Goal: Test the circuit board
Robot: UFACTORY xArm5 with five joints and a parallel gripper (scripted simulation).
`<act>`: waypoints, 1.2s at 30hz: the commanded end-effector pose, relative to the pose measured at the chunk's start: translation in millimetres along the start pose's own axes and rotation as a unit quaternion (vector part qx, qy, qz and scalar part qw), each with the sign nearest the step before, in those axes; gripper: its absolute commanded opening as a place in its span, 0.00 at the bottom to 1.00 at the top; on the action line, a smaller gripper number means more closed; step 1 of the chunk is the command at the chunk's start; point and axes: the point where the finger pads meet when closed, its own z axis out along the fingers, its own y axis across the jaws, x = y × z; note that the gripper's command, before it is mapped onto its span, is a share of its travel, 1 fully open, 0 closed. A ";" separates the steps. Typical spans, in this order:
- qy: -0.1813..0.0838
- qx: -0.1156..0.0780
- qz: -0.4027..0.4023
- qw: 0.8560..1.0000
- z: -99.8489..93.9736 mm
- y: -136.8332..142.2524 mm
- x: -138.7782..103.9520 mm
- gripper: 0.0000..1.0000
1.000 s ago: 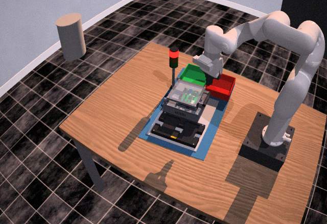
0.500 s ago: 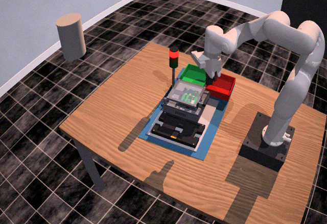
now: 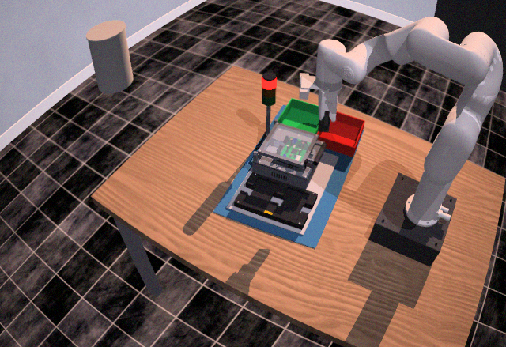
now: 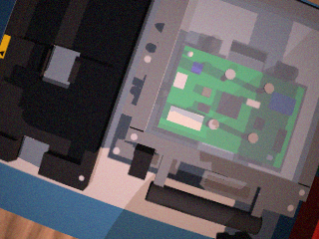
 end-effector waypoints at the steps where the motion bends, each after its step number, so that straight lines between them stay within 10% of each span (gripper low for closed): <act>1: 0.002 -0.001 0.078 0.997 -1.3 0.6 1.1 0.00; 36: 0.002 -0.001 0.165 0.986 -1.3 0.6 1.1 0.00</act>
